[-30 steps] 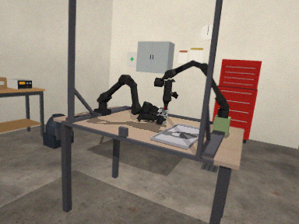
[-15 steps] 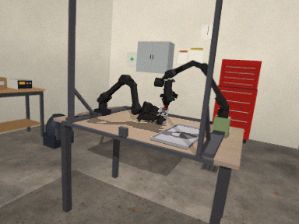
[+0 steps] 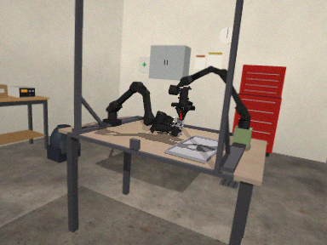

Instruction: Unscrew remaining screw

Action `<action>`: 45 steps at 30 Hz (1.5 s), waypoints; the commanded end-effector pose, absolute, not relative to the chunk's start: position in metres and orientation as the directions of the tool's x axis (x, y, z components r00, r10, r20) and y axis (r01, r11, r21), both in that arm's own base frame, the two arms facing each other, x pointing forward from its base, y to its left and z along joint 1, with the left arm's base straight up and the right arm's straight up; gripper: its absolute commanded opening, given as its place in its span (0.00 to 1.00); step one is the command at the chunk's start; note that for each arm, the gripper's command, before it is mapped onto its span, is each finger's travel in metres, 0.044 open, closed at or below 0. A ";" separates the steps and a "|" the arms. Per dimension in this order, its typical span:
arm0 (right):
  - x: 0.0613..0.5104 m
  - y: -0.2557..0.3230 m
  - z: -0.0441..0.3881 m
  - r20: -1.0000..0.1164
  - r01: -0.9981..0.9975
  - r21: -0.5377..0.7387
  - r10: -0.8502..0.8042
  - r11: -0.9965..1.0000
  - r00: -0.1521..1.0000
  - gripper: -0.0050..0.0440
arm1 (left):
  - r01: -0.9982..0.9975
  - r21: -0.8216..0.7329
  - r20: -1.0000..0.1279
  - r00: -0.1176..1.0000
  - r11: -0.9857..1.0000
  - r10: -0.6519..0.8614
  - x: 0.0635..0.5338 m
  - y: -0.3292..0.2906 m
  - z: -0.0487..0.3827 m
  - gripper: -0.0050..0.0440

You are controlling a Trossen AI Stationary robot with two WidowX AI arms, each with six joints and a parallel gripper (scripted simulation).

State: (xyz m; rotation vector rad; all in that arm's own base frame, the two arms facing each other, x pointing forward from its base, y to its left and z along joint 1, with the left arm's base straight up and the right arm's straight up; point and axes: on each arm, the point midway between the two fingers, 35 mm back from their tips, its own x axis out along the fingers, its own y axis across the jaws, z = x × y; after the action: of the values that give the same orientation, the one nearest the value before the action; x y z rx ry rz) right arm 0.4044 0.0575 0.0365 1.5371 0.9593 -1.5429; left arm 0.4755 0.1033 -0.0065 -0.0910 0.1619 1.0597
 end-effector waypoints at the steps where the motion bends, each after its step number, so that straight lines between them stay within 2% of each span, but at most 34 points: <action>1: 0.410 0.060 0.043 -1.000 0.959 0.021 0.009 -0.282 0.024 0.37 | -0.875 -0.022 -0.163 0.481 0.484 0.861 0.480 0.105 0.004 0.60; 4: 0.411 0.060 0.044 -1.000 0.987 0.023 0.010 -0.162 0.025 0.37 | -0.875 -0.022 -0.163 0.481 0.484 0.861 0.480 0.105 0.004 0.60; 9: 0.411 0.060 0.044 -1.000 0.987 0.024 0.010 -0.162 0.025 0.37 | -0.875 -0.022 -0.163 0.481 0.484 0.861 0.480 0.105 0.004 0.60; 21: 0.412 0.060 0.045 -1.000 0.945 0.029 0.011 0.326 0.027 0.37 | -0.875 -0.022 -0.163 0.481 0.484 0.861 0.480 0.105 0.004 0.60; 26: 0.412 0.060 0.045 -1.000 0.945 0.027 0.011 0.327 0.025 0.37 | -0.875 -0.022 -0.163 0.481 0.484 0.861 0.480 0.105 0.004 0.60; 38: 0.412 0.060 0.045 -1.000 0.676 0.023 0.010 0.737 0.023 0.37 | -0.875 -0.022 -0.163 0.481 0.484 0.861 0.480 0.105 0.004 0.60; 43: 0.411 0.060 0.045 -1.000 0.676 0.022 0.010 0.737 0.021 0.37 | -0.875 -0.022 -0.163 0.481 0.484 0.861 0.480 0.105 0.004 0.60; 45: 0.411 0.060 0.045 -1.000 0.613 0.021 0.010 0.790 0.022 0.37 | -0.875 -0.022 -0.163 0.481 0.484 0.861 0.480 0.105 0.004 0.60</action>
State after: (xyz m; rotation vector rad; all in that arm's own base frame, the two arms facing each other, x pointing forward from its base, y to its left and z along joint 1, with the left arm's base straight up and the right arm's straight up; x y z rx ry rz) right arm 0.4060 0.0567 0.0367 0.5825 1.4921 -0.5838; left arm 0.4755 0.1033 -0.0065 -0.0910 0.1619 1.0597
